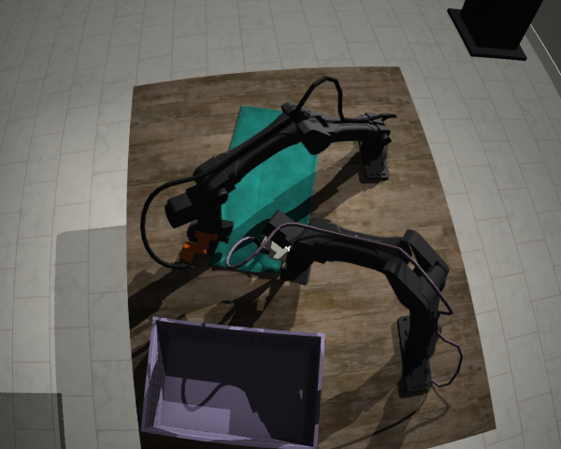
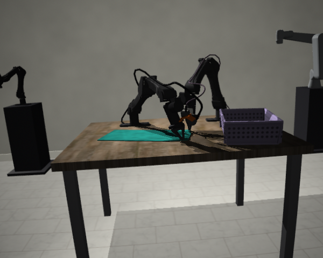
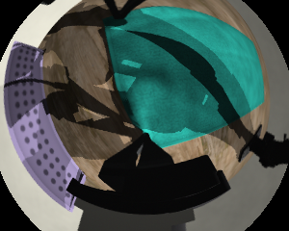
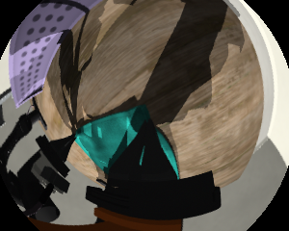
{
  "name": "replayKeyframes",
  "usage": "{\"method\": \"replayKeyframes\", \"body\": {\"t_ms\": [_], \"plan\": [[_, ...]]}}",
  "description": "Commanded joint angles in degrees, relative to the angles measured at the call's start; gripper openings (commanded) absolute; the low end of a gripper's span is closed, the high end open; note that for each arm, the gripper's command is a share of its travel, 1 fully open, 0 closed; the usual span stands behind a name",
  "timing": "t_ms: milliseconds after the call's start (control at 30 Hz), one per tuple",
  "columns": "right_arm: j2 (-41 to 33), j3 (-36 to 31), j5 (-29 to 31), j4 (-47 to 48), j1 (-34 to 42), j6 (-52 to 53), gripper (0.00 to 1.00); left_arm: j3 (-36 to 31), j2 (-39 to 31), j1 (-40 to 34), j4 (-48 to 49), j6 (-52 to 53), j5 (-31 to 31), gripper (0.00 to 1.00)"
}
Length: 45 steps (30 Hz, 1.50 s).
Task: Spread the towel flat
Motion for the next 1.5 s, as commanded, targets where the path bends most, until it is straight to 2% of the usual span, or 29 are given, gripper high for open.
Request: {"method": "replayKeyframes", "body": {"t_ms": [0, 100, 233, 267, 333, 367, 433, 533, 567, 767, 1133, 1167, 1233, 1467], "plan": [[0.7, 0.1, -0.2, -0.3, -0.9, -0.7, 0.0, -1.2, -0.2, 1.0, -1.2, 1.0, -0.6, 0.0], [-1.3, -1.5, 0.7, 1.2, -0.9, -0.7, 0.0, -0.9, -0.9, 0.6, -1.5, 0.9, -1.1, 0.0], [0.0, -1.9, 0.7, 1.4, -0.8, -0.7, 0.0, -0.9, -0.3, 0.5, -1.6, 0.6, -1.1, 0.0], [-1.9, -1.9, 1.0, 0.5, -1.4, -1.4, 0.0, 1.9, -2.8, 1.0, -3.6, 1.1, -1.5, 0.0], [-1.3, -2.0, 1.0, 0.5, -1.4, -1.4, 0.0, 2.0, -2.8, 1.0, -3.7, 1.1, -1.5, 0.0], [-3.6, 1.9, 1.5, -2.9, -1.6, -1.5, 0.0, 4.1, -4.6, 1.0, -7.4, 1.1, -1.9, 0.0], [-3.5, 2.2, 1.5, -3.1, -1.6, -1.6, 0.0, 4.4, -4.5, 0.8, -7.9, 1.0, -1.9, 0.0], [-3.3, 2.6, 1.5, -3.5, -1.5, -1.7, 0.0, 4.8, -2.5, 0.8, -8.3, 1.0, -1.9, 0.0], [-2.6, 2.9, 1.2, -3.6, -1.2, -1.7, 0.0, 2.6, -2.4, 0.8, -8.7, 1.0, -1.9, 0.0], [-1.9, 3.2, 1.0, -3.8, -1.1, -1.7, 0.0, 3.6, -4.4, 0.8, -8.3, 1.0, -1.7, 0.0], [-1.9, 3.2, 1.0, -3.6, -1.1, -1.7, 0.0, 3.6, -3.7, 0.8, -8.4, 1.0, -1.7, 0.0], [-3.8, 1.2, 1.0, -4.3, -1.2, -1.5, 0.0, 5.2, -1.2, 0.3, -7.5, 0.8, -1.8, 0.0], [-3.8, 1.2, 1.0, -4.2, -1.2, -1.5, 0.0, 4.8, -1.1, 0.3, -7.5, 0.8, -1.8, 0.0], [-5.0, 0.7, 1.1, -4.7, -1.9, -0.2, 0.0, 6.0, -4.2, 1.2, -8.6, 1.9, -2.0, 0.0]]}}
